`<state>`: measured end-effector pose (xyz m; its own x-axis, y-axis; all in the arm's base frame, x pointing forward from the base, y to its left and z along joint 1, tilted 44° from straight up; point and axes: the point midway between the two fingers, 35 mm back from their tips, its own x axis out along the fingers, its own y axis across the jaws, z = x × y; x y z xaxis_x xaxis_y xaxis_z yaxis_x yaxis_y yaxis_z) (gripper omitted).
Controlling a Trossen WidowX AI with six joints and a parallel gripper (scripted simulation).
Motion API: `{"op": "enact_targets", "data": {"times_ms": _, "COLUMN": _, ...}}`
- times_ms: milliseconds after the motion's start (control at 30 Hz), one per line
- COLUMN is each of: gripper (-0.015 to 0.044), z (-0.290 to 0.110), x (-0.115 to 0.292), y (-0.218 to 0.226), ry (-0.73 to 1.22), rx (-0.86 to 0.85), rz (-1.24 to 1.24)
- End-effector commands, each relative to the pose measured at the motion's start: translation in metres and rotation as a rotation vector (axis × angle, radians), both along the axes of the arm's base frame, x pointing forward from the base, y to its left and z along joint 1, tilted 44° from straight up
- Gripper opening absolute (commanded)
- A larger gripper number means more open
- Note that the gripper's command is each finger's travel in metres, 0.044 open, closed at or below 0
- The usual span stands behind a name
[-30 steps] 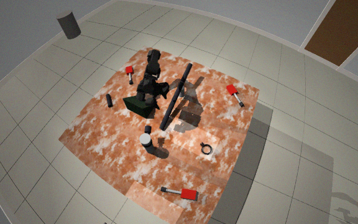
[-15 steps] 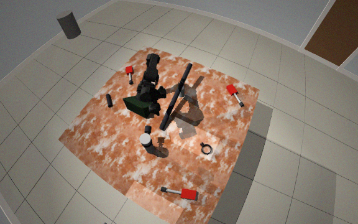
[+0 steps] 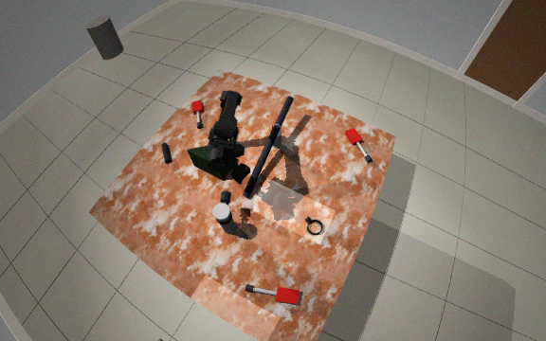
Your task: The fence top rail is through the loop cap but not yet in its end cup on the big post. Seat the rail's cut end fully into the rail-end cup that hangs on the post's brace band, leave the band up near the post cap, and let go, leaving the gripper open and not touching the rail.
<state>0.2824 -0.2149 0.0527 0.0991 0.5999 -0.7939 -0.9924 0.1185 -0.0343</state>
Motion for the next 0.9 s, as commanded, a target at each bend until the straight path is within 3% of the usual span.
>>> {"op": "enact_targets", "data": {"times_ms": 0, "gripper": 0.0440, "z": -0.044, "x": -0.004, "y": -0.028, "ry": -0.289, "rx": -0.027, "rz": 0.618}}
{"op": "enact_targets", "data": {"times_ms": 867, "gripper": 0.0440, "z": -0.059, "x": -0.004, "y": -0.017, "ry": -0.270, "rx": 0.025, "rz": 0.629}}
